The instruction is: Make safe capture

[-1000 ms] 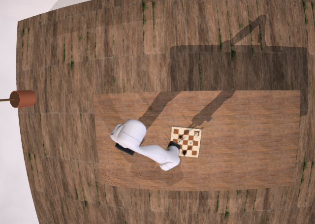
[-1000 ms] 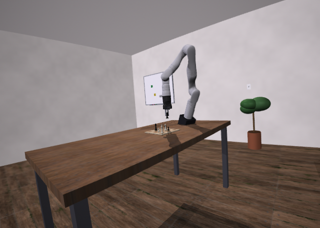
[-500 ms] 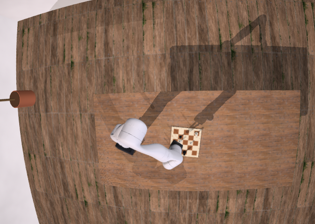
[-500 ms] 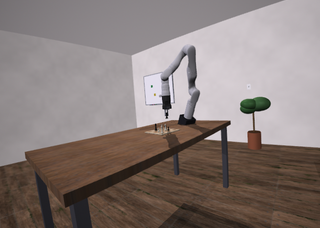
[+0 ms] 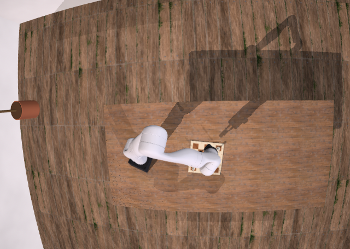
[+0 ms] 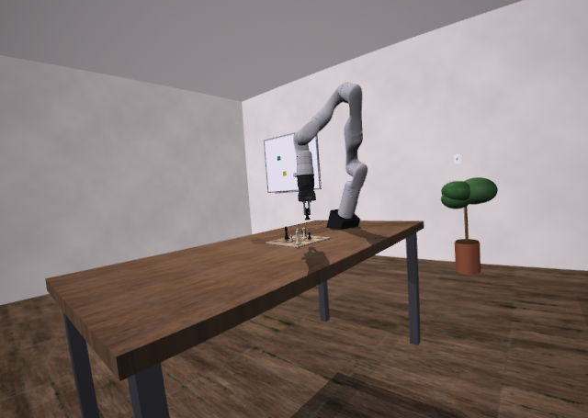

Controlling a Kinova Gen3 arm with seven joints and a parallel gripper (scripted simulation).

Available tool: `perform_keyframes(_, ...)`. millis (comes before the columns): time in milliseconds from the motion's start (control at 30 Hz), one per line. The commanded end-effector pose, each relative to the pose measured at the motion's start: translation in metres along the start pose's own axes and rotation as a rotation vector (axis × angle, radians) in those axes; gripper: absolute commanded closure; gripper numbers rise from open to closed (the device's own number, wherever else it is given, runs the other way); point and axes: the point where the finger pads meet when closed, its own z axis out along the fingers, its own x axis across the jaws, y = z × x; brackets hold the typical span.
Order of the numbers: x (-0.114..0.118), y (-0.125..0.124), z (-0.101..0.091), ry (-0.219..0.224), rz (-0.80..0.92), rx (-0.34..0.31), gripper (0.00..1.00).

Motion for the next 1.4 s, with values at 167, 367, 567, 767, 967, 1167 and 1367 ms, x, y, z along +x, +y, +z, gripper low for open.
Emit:
perform_keyframes(167, 0.011, 0.047, 0.005, 0.006, 0.001, -0.006, 1.0)
perform_keyframes(367, 0.014, 0.061, 0.005, 0.007, 0.017, -0.007, 1.0)
perform_keyframes(567, 0.014, 0.062, 0.005, 0.007, 0.018, -0.007, 1.0)
perform_keyframes(767, 0.014, 0.062, 0.005, 0.007, 0.018, -0.007, 1.0)
perform_keyframes(967, 0.014, 0.062, 0.007, 0.007, 0.018, -0.007, 1.0)
perform_keyframes(1167, 0.014, 0.062, 0.015, 0.008, 0.017, -0.007, 1.0)
perform_keyframes(1367, 0.014, 0.062, 0.037, 0.008, 0.017, -0.007, 1.0)
